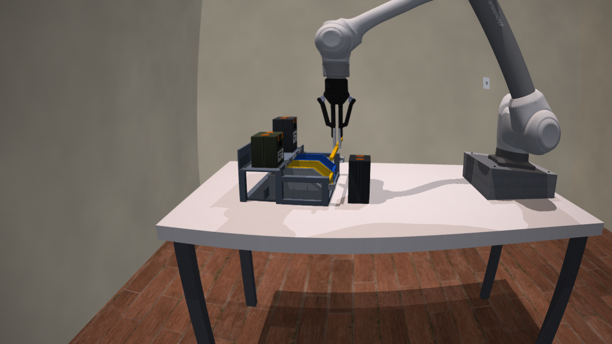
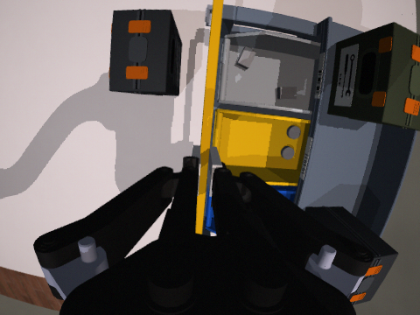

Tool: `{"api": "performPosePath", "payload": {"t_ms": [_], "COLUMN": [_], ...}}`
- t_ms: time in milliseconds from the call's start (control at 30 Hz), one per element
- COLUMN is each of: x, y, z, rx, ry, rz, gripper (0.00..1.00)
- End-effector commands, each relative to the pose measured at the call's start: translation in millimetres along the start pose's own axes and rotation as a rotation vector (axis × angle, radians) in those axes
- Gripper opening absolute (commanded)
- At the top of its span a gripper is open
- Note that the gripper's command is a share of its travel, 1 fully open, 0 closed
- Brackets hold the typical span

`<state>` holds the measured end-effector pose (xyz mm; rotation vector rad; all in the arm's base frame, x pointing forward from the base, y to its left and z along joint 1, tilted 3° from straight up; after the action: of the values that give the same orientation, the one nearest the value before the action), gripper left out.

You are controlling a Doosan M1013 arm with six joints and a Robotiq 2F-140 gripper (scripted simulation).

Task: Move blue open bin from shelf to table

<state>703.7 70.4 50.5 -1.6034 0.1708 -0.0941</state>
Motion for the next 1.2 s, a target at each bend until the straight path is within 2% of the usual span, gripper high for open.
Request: {"api": "performPosePath", "payload": {"t_ms": [0, 133, 533, 700, 1167], "x": [0.0, 0.0, 0.0, 0.0, 0.0], "y": [-7.2, -35.2, -35.2, -25.3, -23.3], "z": [0.0, 0.0, 0.0, 0.0, 0.0], "rx": [0.000, 0.000, 0.000, 0.000, 0.000], "ry": [0.000, 0.000, 0.000, 0.000, 0.000], "rz": [0.000, 0.000, 0.000, 0.000, 0.000], "gripper": [0.00, 0.00, 0.00, 0.00, 0.00]}}
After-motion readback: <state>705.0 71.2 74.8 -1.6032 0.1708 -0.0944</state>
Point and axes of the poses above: the point where the finger pads meet when closed, its own y axis out along the fingers, its own x axis across the jaws, z = x × y, the point moved 2 cm from there along -y, back along the fingers, and after that the axes turned 12 degrees about y, right-handed, at the moved point
